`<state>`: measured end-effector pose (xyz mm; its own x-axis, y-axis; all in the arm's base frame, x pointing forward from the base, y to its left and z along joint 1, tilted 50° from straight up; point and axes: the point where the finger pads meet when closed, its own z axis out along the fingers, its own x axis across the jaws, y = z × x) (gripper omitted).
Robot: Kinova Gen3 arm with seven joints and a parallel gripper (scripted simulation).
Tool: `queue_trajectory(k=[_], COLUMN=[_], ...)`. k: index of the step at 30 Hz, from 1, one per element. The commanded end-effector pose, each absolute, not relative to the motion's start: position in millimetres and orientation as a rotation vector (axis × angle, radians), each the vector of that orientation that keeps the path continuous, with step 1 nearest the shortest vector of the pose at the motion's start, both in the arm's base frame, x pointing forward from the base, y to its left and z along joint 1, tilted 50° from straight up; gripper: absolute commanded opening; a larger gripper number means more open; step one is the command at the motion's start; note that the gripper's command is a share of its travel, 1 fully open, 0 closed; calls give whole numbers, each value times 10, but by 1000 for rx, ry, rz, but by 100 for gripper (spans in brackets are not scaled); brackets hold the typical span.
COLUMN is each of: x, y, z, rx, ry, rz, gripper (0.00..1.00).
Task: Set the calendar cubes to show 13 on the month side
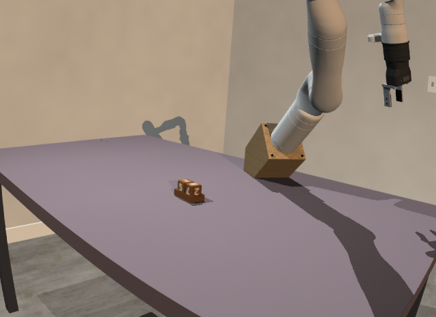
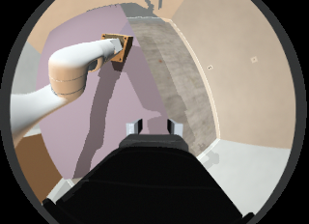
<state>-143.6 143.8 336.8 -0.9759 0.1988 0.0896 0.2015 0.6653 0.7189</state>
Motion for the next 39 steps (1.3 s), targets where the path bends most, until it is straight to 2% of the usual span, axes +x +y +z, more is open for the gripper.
queue_trajectory(k=[1, 25, 34, 39], x=[-1440, -1394, -1152, -770], y=[1437, 1474, 1625, 1759], z=[3370, 3421, 3654, 3948], rx=[-344, -386, -581, -835], ry=[-2862, -2844, -2750, -2603], rz=[-1237, -1252, -1318, -1389], gripper=[100, 100, 100, 100])
